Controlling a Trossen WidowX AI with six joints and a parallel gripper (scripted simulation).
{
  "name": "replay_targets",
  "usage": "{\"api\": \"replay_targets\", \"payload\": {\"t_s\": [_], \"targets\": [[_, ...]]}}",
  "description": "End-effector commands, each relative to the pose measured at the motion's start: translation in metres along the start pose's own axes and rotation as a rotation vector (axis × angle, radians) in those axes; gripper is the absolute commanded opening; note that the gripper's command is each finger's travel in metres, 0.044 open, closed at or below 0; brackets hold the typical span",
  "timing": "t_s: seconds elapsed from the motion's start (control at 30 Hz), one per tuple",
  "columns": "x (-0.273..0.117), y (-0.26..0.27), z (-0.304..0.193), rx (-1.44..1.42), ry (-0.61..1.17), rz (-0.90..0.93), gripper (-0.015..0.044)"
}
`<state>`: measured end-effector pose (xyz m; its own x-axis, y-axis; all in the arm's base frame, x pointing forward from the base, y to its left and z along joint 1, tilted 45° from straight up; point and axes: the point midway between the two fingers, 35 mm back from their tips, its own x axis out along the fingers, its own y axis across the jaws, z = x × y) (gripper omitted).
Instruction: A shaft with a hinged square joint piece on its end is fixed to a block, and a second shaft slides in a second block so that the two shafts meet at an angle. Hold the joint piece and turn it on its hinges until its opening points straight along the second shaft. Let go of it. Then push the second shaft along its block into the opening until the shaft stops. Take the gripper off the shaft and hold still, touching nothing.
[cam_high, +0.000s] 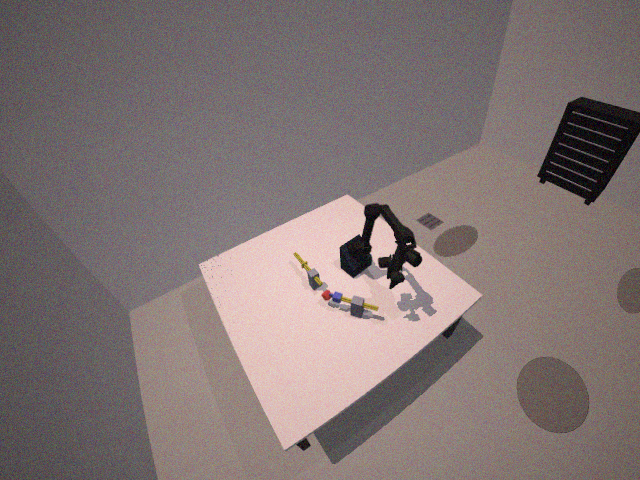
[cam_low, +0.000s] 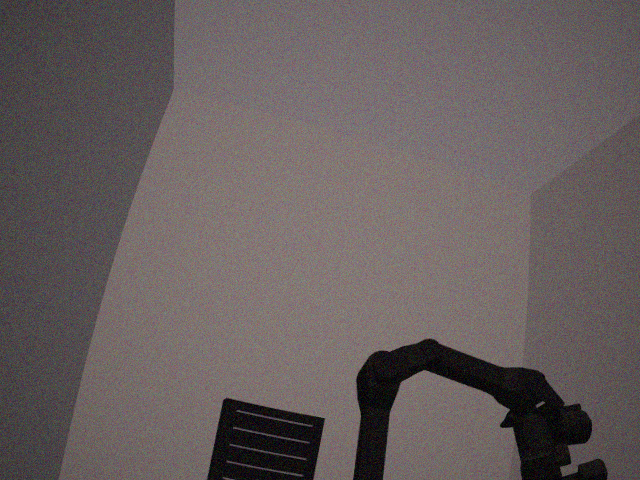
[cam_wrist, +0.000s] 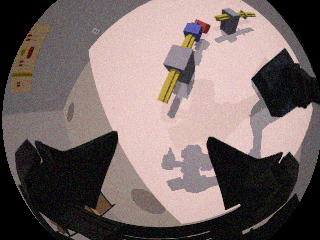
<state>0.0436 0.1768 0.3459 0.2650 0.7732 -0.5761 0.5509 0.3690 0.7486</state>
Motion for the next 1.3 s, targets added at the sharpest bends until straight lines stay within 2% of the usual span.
{"api": "replay_targets", "payload": {"t_s": [0.0,0.43,0.8,1.03,1.27], "targets": [[0.022,-0.001,0.006,-0.087,-0.053,-0.063,0.0440],[0.095,-0.003,0.060,-0.389,-0.124,-0.345,0.0440],[0.143,-0.017,0.145,-0.561,0.039,-0.560,0.0440],[0.156,-0.035,0.207,-0.616,0.206,-0.563,0.0440],[0.155,-0.058,0.269,-0.657,0.341,-0.439,0.0440]]}}
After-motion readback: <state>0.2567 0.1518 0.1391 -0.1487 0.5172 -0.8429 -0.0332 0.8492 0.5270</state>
